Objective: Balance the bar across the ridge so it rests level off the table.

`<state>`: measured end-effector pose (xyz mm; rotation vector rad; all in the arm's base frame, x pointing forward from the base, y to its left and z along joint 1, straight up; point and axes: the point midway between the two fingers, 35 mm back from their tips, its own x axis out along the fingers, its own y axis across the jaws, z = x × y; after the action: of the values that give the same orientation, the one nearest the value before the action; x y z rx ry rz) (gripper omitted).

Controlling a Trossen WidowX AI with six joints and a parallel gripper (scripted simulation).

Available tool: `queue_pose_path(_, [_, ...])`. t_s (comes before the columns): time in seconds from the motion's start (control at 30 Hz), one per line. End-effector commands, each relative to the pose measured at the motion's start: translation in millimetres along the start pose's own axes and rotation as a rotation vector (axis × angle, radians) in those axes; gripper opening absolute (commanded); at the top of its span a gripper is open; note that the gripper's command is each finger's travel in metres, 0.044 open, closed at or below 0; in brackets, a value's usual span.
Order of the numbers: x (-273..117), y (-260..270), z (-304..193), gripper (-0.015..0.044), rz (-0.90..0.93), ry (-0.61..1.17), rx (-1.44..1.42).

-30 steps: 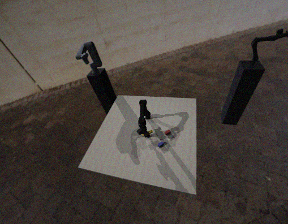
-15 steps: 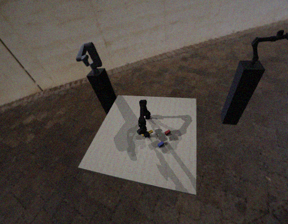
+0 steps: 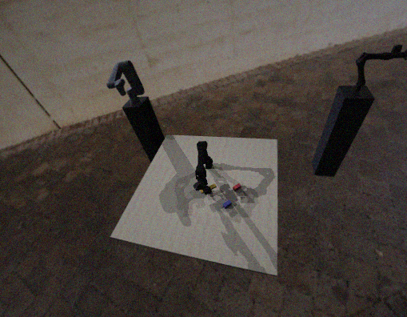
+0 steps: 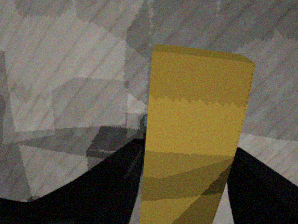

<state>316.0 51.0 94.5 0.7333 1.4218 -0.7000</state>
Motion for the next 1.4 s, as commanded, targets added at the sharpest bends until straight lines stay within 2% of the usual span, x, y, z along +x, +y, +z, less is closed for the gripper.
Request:
queue_pose_path(0.0, [0.0,0.0,0.0,0.0185,0.0,0.0,0.0])
queue_pose_path(0.33, [0.0,0.0,0.0,0.0185,0.0,0.0,0.0])
queue_pose_path(0.67, [0.0,0.0,0.0,0.044,0.0,0.0,0.0])
queue_pose_path(0.8, [-8.1,1.3,0.7,0.044,0.0,0.0,0.0])
queue_pose_path(1.07, [-97.9,0.6,0.1,0.044,0.0,0.0,0.0])
queue_pose_path(1.37, [-99.9,0.3,-0.1,0.044,0.0,0.0,0.0])
